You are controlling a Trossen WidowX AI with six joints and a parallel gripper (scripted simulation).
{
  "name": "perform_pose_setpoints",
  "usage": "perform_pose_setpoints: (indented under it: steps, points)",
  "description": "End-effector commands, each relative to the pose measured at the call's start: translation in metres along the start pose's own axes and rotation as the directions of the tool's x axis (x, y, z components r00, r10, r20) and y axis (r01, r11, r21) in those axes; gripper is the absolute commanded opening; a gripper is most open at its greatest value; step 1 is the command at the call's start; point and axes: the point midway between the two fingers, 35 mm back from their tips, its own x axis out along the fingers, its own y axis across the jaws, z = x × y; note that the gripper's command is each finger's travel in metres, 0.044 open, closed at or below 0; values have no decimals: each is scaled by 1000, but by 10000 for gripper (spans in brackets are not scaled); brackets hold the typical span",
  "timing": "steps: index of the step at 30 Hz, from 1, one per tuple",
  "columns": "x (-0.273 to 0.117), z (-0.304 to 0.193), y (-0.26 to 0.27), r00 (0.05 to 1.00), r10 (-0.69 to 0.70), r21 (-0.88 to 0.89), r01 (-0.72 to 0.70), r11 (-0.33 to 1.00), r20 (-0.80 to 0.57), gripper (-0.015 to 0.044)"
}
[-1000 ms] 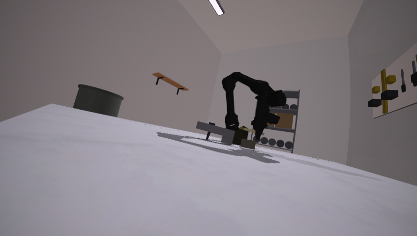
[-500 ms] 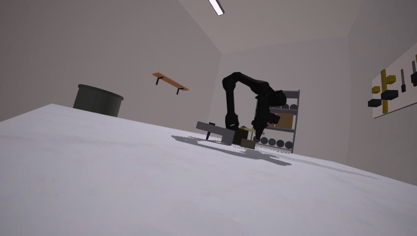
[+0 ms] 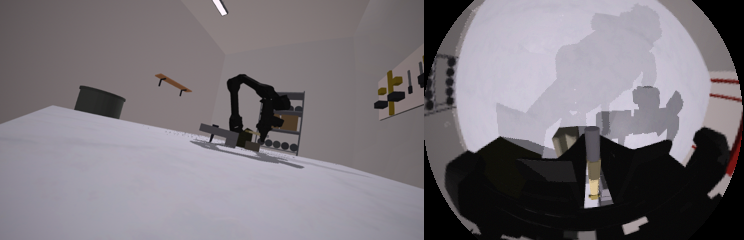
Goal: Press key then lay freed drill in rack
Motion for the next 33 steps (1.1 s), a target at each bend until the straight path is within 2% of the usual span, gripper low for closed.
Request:
perform_pose_setpoints:
  steps: [1, 19, 33]
  points:
    - [-1, 2, 7, 1000, -3, 2, 3, 1000, 5, 0]
    - [-7, 11, 38, 1000, -2, 1, 2, 1000, 6, 0]
    - [18, 11, 37, 1000, -2, 1, 2, 1000, 5, 0]
